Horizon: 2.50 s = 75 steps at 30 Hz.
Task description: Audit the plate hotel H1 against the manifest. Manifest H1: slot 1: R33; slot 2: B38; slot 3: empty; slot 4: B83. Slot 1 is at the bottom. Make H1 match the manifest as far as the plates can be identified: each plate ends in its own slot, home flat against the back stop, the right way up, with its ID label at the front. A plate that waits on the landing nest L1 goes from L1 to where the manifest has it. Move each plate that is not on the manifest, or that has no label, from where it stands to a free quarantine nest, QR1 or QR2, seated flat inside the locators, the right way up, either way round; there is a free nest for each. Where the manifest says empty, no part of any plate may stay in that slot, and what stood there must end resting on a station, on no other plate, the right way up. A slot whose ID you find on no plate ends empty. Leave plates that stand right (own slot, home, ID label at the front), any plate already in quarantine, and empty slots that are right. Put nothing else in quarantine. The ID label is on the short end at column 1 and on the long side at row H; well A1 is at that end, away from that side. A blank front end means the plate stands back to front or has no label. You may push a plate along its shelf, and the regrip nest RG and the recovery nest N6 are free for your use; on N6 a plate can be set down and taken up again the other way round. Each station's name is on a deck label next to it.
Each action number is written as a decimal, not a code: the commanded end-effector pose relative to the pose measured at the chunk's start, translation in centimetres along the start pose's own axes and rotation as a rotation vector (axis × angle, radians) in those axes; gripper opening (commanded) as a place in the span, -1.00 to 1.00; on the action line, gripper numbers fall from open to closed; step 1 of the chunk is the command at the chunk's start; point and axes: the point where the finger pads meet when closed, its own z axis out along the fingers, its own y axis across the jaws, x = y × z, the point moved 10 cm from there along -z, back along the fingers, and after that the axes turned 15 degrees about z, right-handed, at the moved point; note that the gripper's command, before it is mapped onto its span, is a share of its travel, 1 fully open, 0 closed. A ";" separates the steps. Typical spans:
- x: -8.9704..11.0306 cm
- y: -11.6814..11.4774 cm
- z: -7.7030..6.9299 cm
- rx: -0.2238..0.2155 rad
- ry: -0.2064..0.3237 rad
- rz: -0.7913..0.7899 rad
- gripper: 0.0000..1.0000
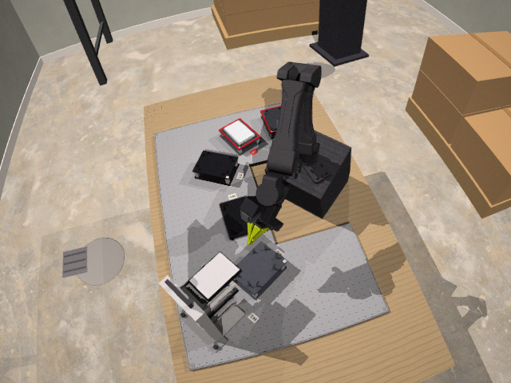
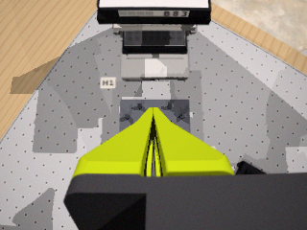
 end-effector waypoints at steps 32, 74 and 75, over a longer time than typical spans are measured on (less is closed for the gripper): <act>-2.0 0.4 1.7 0.006 -0.010 0.004 -1.00; -3.6 0.8 3.5 0.008 -0.008 0.003 -1.00; -3.6 0.8 3.5 0.008 -0.008 0.003 -1.00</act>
